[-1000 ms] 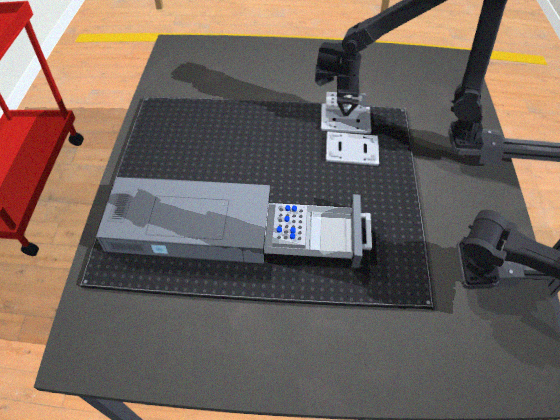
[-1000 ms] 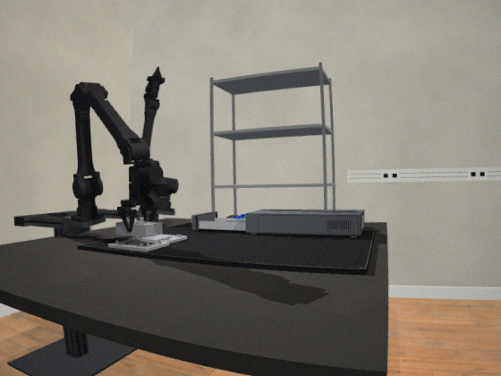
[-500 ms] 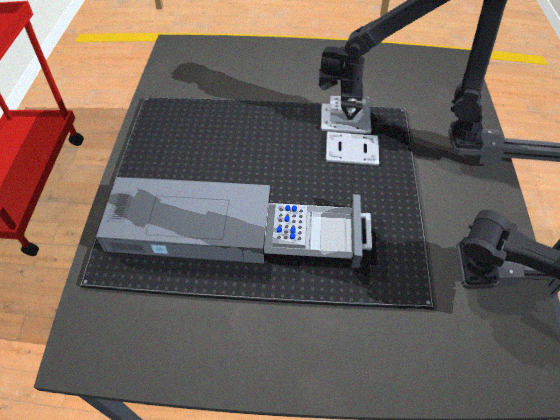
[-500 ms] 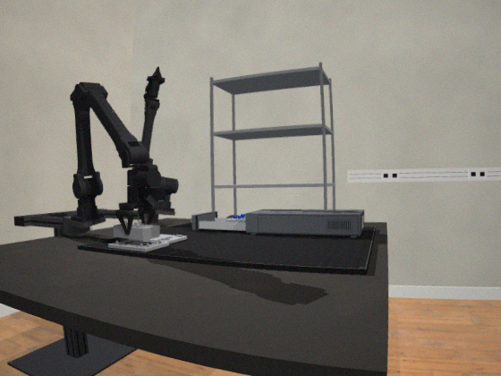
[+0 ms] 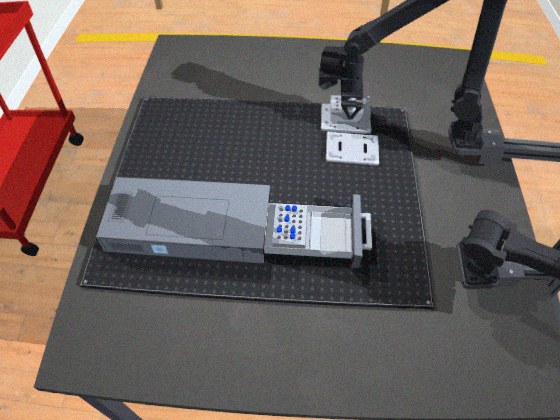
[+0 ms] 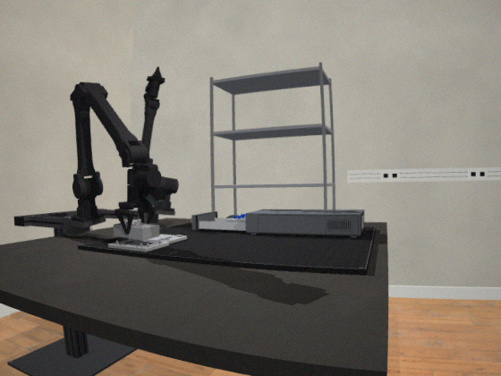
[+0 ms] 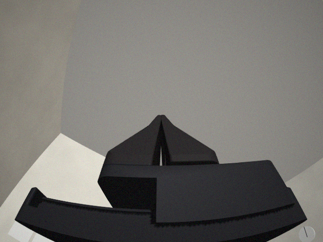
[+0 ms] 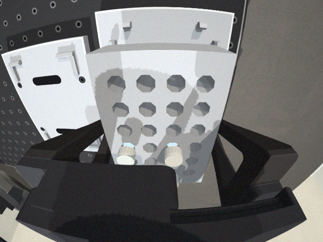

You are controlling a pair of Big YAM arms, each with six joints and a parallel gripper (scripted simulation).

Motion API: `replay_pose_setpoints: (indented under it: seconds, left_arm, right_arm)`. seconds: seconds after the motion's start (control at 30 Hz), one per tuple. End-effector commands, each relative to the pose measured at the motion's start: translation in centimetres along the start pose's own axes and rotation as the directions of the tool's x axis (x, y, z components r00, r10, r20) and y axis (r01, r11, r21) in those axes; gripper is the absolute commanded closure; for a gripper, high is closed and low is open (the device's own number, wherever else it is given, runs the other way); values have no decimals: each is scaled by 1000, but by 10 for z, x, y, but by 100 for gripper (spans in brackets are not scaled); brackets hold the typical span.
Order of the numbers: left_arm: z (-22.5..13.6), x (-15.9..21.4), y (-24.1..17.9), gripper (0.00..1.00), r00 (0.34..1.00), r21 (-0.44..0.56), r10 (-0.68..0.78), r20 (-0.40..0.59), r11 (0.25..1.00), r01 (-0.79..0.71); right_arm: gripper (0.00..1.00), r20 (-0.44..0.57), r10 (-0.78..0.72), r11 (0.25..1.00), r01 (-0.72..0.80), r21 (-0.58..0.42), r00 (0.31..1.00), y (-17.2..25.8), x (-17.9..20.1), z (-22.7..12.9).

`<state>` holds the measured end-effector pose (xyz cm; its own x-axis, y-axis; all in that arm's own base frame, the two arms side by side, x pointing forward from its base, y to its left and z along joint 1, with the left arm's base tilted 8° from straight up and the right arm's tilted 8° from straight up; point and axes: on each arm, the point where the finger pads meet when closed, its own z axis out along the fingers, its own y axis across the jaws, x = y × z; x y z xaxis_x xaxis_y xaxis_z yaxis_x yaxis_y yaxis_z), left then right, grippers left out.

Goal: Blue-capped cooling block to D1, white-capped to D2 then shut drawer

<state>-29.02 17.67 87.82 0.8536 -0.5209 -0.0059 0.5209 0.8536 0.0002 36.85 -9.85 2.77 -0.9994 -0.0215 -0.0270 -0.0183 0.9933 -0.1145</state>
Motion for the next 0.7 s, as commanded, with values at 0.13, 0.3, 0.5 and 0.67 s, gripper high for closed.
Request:
replay_pose_setpoints:
  seconds: [0.13,0.3,0.5,0.67]
  left_arm:
    - [8,23,-2,100,999,1,8,-34,1000,-8]
    - [8,23,-2,100,999,1,8,-34,1000,-8]
    - [8,23,-2,100,999,1,8,-34,1000,-8]
    - [8,23,-2,100,999,1,8,-34,1000,-8]
  right_arm:
    - [100,120,-1,1000,-3,26,993,-17,-49,-47]
    - [100,114,-1,1000,-2,25,994,-16,-49,-44]
    - [100,109,-1,1000,-1,23,994,-16,-50,-42]
    - [100,109,1,1000,-3,23,994,-16,-51,-41]
